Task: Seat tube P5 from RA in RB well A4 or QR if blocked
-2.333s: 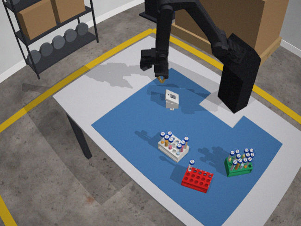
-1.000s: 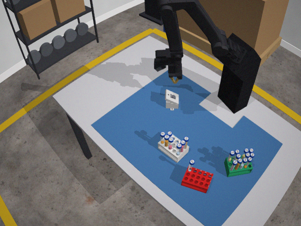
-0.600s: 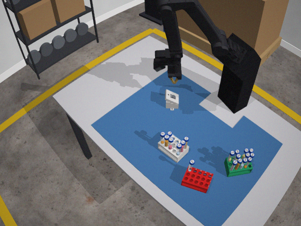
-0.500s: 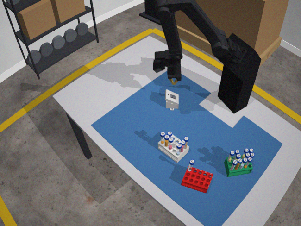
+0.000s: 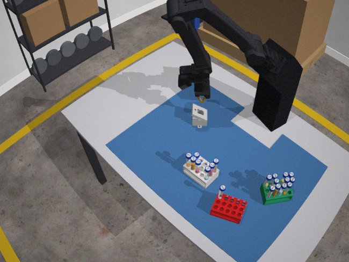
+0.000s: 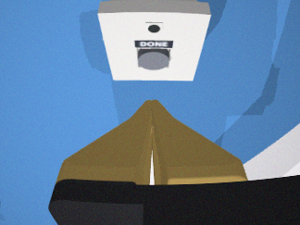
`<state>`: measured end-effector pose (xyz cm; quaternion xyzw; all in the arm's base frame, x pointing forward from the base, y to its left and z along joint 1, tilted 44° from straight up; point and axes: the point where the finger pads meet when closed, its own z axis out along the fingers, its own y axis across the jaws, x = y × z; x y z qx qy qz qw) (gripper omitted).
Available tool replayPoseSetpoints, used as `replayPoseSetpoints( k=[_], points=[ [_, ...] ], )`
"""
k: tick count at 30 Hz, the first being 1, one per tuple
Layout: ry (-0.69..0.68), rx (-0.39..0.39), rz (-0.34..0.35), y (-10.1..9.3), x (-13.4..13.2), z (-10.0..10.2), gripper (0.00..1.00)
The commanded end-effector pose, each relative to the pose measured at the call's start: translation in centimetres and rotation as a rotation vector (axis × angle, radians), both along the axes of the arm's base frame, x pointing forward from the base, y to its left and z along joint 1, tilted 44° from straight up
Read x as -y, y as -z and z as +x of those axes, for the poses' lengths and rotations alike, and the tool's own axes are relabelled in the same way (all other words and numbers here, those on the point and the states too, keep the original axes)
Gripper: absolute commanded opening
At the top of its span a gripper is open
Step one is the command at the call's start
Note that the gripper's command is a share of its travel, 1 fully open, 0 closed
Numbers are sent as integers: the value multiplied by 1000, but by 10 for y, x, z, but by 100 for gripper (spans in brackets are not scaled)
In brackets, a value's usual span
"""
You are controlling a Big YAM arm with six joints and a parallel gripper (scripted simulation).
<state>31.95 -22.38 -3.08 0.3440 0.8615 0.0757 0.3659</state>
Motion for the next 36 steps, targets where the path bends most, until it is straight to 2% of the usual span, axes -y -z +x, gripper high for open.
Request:
replayPoseSetpoints(
  k=[1,6,7,9,21,24,27,29,30,36],
  points=[
    [13,6,4,4,2,5,0],
    [9,6,4,9,1,10,0],
    [29,1,9,12,6,4,0],
    [9,6,4,13,2,14,0],
    [9,6,5,31,4,30,0],
    [32,7,5,31,12,24,0],
    [9,6,5,37,5,35,0],
    [16,0,11,38,7,33,0],
    [24,6,6,31,8,28,0],
    [9,5,6,39,5,37,0]
  ],
)
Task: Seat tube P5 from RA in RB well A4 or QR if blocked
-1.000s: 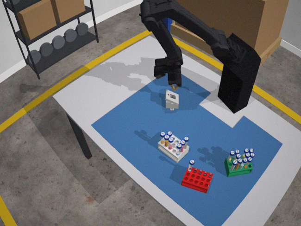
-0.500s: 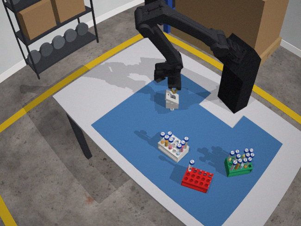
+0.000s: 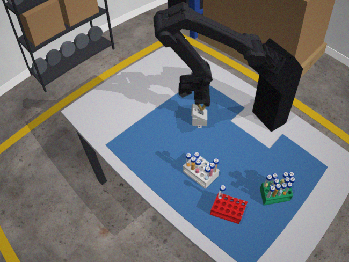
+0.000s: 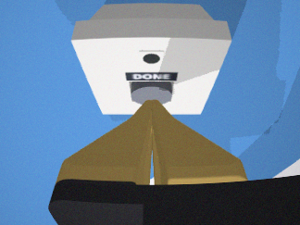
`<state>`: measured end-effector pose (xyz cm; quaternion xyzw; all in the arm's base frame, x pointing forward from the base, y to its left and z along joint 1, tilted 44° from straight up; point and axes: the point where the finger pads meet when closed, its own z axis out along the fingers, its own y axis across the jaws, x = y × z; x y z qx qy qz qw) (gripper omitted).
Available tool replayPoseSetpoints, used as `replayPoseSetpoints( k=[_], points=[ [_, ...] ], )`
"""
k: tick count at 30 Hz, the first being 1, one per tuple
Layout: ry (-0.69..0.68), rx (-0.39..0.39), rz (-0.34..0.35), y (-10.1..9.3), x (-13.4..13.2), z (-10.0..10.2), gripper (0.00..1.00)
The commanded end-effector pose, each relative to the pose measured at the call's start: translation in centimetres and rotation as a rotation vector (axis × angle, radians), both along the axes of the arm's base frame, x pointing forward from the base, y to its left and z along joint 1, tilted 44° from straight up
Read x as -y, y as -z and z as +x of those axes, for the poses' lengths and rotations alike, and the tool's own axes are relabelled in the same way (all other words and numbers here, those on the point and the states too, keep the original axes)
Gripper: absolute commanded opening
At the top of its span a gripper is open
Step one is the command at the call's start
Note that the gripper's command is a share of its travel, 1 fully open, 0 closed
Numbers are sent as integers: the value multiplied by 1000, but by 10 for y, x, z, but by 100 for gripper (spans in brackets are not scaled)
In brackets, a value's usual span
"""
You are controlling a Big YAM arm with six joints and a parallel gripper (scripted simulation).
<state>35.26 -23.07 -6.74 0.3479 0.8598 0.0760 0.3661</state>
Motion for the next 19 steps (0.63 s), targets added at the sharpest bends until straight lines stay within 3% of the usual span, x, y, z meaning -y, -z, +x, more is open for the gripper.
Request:
replayPoseSetpoints(
  k=[1,19],
  points=[
    [3,4,2,3,-1,4,0],
    [7,4,2,10,2,10,0]
  ],
)
